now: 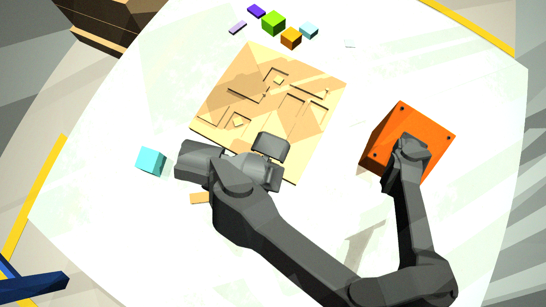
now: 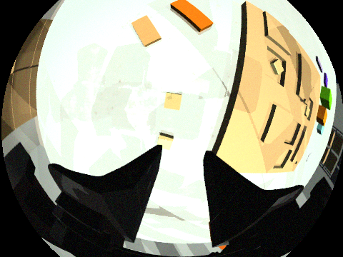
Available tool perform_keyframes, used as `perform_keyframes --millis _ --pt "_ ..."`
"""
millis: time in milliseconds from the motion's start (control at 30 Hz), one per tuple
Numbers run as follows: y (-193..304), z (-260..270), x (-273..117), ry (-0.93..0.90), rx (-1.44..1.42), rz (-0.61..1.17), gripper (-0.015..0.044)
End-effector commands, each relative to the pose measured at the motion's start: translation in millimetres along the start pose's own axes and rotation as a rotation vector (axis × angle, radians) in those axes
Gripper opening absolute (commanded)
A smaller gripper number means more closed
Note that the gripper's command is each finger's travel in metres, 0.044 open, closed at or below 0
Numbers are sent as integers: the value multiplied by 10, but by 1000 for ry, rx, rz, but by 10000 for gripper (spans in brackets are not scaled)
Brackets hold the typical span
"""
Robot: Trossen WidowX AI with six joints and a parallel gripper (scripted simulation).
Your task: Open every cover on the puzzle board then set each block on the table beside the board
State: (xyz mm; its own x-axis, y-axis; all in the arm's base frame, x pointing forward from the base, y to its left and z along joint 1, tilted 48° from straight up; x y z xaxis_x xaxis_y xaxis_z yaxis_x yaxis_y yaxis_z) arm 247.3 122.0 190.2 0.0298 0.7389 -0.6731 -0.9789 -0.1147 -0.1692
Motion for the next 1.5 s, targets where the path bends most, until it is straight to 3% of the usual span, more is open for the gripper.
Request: perform_keyframes --millis 0,100,1000,1233,1467 --pt "-147 -114 -6 0 -84 0 73" --pt "-260 -219 -6 3 -154 1 0" --pt "-1005 -1505 21 -9 -776 -2 0" --pt "-1018 -1541 45 -10 -791 -3 0" --pt "-1035 -1535 311 -10 -791 -3 0"
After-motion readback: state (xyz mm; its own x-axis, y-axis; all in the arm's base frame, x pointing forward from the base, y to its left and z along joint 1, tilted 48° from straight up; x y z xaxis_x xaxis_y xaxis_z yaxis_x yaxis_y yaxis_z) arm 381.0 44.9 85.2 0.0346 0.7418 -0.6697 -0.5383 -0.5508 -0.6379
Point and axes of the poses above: the point midway between the two fingers, 35 mm back from their tips, its own x axis out along the fingers, its own z axis across the jaws, y = z × x, the point moved 4 cm from there along -x, back along the fingers, and after that the axes turned 6 degrees about -x, right-handed, at the moved point
